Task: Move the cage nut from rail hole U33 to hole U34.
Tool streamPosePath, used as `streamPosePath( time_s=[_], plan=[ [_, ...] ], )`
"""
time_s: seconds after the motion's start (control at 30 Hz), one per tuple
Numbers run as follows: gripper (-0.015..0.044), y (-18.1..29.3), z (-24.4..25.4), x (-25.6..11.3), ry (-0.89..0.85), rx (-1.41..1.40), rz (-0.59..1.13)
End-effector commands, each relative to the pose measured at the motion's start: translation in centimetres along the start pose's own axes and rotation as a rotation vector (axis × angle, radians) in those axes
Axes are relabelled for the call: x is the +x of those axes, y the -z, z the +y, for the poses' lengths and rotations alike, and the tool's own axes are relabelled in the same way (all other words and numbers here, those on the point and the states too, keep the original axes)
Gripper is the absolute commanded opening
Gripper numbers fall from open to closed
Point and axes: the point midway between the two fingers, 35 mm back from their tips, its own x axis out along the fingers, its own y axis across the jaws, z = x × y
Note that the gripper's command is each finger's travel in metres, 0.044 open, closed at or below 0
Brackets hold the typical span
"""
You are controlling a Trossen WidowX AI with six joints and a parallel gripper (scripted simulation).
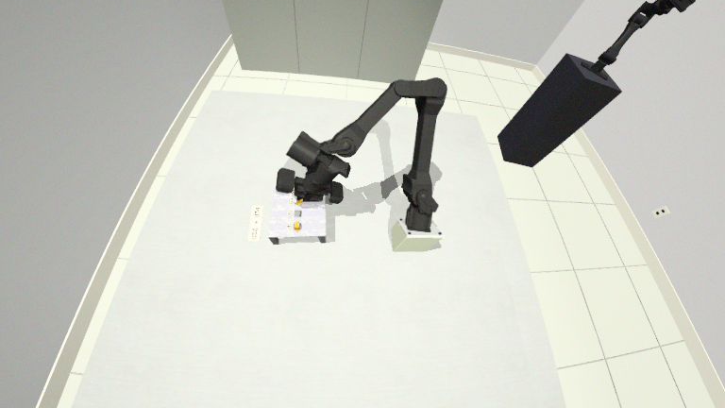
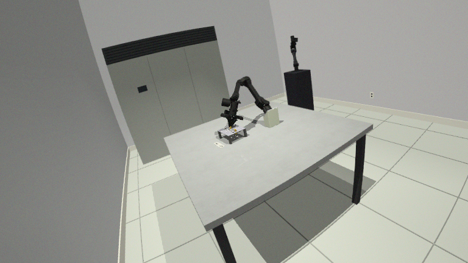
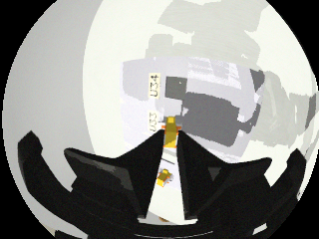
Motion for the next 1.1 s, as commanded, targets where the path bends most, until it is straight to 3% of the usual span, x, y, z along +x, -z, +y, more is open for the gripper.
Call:
streamPosePath(
  time_s=[0.0, 1.07],
  plan=[
    [0.0033, -0.04, 0.03, 0.00, 0.003, 0.003, -0.002],
    [0.0033, -0.12, 0.39, 0.08, 0.034, 0.003, -0.001]
  ],
)
